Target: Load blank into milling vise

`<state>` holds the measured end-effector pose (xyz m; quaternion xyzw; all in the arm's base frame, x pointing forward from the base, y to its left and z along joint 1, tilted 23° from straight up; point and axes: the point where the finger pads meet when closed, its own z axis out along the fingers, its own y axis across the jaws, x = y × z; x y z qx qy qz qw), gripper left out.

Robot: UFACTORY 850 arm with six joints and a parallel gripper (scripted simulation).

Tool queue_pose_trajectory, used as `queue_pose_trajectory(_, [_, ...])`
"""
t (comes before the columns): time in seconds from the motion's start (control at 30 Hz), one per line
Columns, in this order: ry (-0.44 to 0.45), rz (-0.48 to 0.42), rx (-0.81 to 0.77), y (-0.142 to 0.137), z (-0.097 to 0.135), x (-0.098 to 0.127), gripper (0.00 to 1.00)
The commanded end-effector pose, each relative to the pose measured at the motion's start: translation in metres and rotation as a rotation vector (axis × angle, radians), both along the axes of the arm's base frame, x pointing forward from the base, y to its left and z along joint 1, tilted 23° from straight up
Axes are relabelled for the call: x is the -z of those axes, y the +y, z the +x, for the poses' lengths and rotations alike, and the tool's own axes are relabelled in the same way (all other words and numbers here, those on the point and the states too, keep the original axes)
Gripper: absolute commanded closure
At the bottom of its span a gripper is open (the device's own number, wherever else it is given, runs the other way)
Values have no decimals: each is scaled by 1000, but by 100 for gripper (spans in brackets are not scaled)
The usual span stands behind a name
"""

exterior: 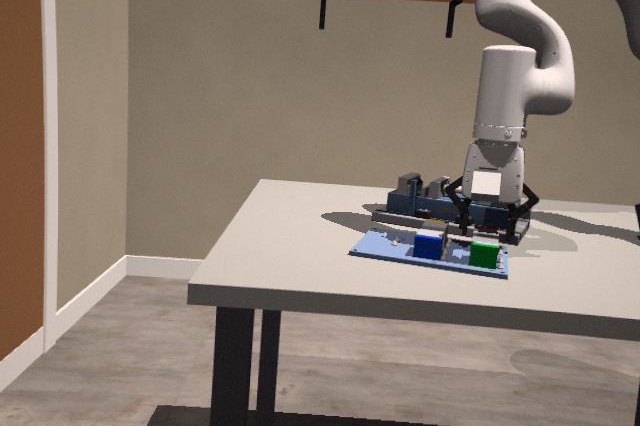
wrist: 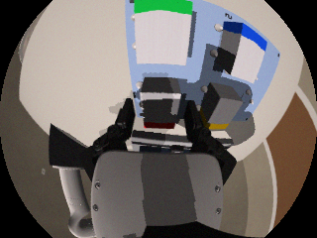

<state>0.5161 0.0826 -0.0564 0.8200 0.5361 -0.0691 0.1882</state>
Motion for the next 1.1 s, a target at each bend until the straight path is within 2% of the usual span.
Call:
queue_pose_trajectory(0.0, [-2, 1, 0, 1, 1, -1, 23])
queue_pose_trajectory(0.33, [-2, 1, 0, 1, 1, -1, 23])
queue_pose_trajectory(0.37, [-2, 1, 0, 1, 1, -1, 100])
queue_pose_trajectory(1.07, [-2, 1, 0, 1, 1, -1, 100])
